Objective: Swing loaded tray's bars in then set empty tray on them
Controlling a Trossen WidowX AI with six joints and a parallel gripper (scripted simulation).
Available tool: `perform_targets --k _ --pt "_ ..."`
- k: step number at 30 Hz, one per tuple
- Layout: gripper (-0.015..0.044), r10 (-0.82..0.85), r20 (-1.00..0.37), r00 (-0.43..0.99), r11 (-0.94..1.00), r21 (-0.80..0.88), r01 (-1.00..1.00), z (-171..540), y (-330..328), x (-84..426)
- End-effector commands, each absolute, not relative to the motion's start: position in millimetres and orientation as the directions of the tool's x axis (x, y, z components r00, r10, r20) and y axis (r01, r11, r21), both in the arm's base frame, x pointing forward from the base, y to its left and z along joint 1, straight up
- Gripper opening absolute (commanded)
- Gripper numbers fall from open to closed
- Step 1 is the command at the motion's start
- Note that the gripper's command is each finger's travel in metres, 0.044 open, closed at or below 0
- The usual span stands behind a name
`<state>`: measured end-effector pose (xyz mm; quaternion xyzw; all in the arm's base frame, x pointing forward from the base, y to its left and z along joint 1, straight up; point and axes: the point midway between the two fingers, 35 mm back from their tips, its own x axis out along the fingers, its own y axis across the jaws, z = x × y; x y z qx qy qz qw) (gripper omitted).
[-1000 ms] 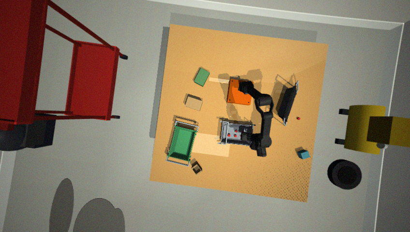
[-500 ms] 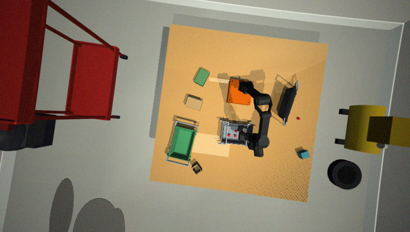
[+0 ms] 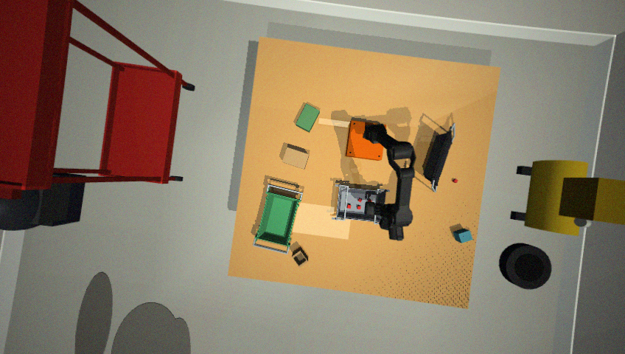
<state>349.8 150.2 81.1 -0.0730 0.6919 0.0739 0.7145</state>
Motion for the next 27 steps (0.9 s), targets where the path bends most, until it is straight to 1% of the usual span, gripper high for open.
perform_targets --k 1,9,12,22,27 --pt "0.0082 0.004 -1.0 0.031 0.978 -0.002 -0.207 80.1 150.4 350.0" --pt "0.0082 0.004 -1.0 0.031 0.978 -0.002 -0.207 80.1 150.4 350.0" --pt "0.0003 0.004 -1.0 0.031 0.978 -0.002 -0.207 80.1 150.4 350.0" --pt "0.0 0.004 -1.0 0.031 0.978 -0.002 -0.207 82.2 150.5 350.2" --pt "0.0 0.005 -1.0 0.031 0.978 -0.002 -0.207 122.3 150.9 350.8"
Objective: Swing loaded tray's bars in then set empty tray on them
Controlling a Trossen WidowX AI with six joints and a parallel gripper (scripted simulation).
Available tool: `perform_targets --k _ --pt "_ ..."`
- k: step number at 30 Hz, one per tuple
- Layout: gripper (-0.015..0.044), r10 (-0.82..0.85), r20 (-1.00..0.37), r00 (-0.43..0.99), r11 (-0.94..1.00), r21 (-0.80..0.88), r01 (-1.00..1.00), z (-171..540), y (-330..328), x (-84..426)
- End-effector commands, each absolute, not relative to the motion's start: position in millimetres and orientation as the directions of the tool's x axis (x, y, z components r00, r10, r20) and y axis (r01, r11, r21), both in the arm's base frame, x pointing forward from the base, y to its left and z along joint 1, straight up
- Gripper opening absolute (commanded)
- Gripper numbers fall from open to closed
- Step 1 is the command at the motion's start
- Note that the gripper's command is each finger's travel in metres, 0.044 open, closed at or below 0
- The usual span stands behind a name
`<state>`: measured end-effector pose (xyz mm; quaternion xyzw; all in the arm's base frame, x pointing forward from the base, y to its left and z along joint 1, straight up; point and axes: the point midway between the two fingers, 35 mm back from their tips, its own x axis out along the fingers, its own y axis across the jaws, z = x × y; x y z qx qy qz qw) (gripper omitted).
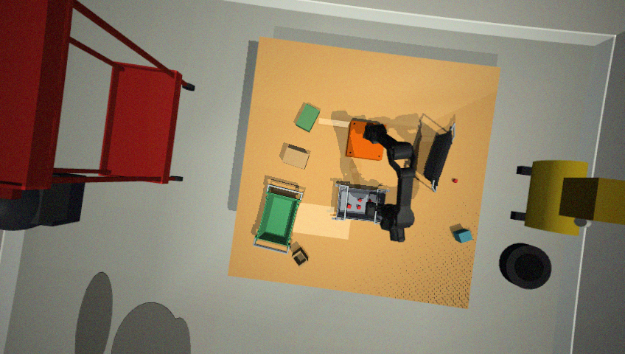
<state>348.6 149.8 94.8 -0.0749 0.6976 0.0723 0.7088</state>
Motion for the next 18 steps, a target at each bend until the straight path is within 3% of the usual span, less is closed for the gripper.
perform_targets --k 1,5,6,10,14,18 --pt "0.0 0.005 -1.0 0.031 0.978 -0.002 -0.207 133.7 150.6 350.0" --pt "0.0 0.004 -1.0 0.031 0.978 -0.002 -0.207 169.8 148.3 344.4" --pt "0.0 -0.001 -1.0 0.018 0.976 -0.005 -0.217 138.0 151.6 348.5" --pt "0.0 0.01 -1.0 0.027 0.899 -0.003 -0.438 142.5 184.5 332.5" --pt "0.0 0.035 -0.999 0.037 0.613 -0.008 -0.79 151.3 243.6 292.5" --pt "0.0 0.039 -0.999 0.038 0.215 -0.029 -0.976 160.2 285.3 248.0"
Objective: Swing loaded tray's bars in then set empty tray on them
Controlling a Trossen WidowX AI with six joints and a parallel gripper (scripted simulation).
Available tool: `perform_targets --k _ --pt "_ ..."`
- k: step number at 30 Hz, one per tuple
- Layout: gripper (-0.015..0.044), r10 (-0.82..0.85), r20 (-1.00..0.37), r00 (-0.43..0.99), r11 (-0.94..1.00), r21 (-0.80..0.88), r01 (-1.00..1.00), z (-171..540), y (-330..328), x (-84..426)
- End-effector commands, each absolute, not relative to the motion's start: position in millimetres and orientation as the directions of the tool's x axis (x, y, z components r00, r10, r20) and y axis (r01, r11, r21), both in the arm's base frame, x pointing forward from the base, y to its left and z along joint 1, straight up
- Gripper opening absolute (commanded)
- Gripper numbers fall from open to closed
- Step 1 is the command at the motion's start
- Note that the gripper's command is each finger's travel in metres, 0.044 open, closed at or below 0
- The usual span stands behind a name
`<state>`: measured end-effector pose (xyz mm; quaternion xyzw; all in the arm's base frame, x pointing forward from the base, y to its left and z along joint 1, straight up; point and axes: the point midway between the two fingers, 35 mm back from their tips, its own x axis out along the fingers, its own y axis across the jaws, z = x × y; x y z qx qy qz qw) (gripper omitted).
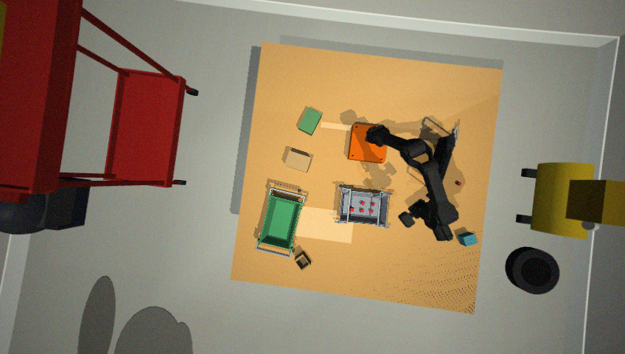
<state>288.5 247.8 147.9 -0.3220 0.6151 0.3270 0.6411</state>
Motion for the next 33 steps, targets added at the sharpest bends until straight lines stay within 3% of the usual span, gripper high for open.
perform_targets --k 1,8,16,22,33 --pt "0.0 0.038 -0.999 0.038 0.115 -0.033 -0.993 162.3 293.3 237.2" --pt "0.0 0.038 -0.999 0.029 -0.447 -0.043 -0.894 174.1 333.0 168.8" --pt "0.0 0.033 -0.999 0.014 -0.903 -0.036 -0.428 187.9 359.7 81.3" --pt "0.0 0.028 -1.0 0.007 -0.999 -0.028 -0.025 196.4 364.6 24.6" --pt "0.0 0.027 -1.0 0.007 -0.999 -0.028 -0.019 194.8 365.0 23.8"
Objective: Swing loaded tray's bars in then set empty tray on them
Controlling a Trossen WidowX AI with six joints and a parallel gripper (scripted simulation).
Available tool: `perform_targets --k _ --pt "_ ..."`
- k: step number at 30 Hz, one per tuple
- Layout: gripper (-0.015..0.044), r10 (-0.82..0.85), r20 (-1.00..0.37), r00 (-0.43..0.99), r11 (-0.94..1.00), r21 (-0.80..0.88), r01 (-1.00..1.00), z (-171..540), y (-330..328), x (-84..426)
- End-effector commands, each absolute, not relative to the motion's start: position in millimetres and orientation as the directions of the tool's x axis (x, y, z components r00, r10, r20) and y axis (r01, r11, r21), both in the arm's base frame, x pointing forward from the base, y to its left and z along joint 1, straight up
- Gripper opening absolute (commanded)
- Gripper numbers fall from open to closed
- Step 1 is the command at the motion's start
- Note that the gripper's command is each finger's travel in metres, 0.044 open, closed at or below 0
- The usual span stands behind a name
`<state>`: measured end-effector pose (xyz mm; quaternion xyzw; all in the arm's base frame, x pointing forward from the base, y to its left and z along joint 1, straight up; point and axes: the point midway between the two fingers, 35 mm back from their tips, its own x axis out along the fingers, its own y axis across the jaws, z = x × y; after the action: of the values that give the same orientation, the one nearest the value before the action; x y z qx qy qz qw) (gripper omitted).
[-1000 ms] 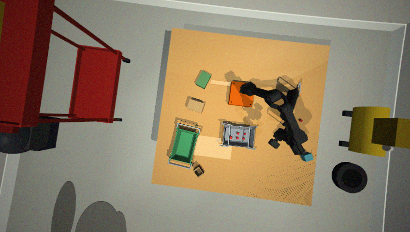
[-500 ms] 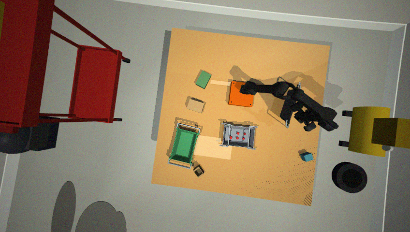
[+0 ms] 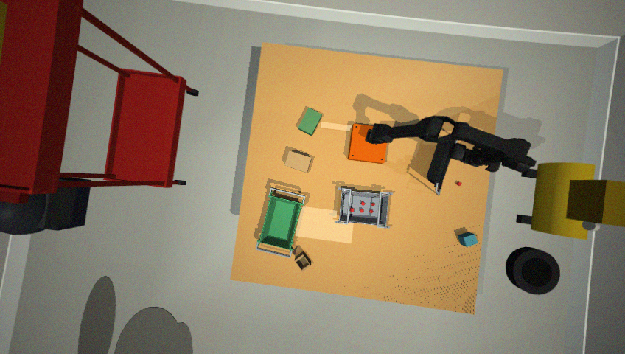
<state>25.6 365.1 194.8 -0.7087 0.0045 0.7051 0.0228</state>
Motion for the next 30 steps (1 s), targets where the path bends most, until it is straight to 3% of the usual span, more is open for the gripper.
perform_targets --k 1,30 --pt "0.0 0.028 -1.0 0.007 -0.999 -0.028 -0.019 193.1 365.3 23.8" --pt "0.0 0.027 -1.0 0.007 -0.999 -0.027 -0.019 116.7 363.3 24.2"
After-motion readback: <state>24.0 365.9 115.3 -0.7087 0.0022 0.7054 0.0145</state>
